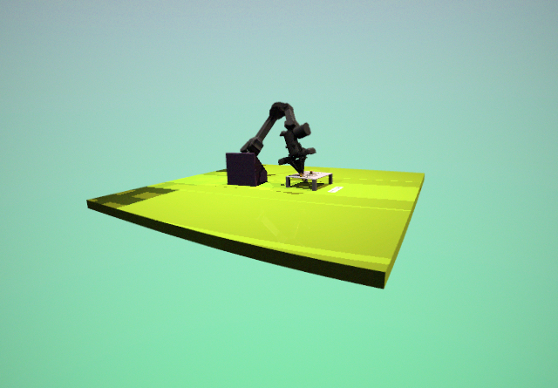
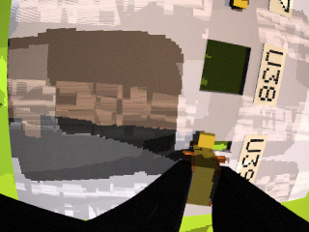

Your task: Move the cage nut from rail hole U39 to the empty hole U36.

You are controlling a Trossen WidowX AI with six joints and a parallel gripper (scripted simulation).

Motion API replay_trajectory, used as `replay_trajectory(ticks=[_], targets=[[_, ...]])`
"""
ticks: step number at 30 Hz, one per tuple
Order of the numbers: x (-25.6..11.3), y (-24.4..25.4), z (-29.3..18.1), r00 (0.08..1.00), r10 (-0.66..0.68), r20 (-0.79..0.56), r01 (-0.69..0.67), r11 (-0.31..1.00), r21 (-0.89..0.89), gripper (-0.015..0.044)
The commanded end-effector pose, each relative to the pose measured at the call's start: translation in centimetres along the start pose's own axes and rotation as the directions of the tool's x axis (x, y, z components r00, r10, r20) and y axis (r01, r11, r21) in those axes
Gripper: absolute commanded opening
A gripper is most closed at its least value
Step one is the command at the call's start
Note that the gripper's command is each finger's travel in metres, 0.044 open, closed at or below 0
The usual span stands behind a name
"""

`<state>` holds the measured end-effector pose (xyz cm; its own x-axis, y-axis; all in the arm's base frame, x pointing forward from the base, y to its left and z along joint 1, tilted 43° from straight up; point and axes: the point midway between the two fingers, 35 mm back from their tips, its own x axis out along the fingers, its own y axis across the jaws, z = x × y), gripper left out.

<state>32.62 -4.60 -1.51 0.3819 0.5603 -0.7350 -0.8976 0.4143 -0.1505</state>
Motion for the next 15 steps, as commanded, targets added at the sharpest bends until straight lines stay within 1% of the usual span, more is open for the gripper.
replay_trajectory(ticks=[1,15], targets=[[-0.06,0.05,0.11,1.000,-0.007,0.003,0.007,1.000,0.003,0.0028],[-0.08,0.14,0.11,1.000,-0.024,0.003,0.024,1.000,0.004,0.0028]])
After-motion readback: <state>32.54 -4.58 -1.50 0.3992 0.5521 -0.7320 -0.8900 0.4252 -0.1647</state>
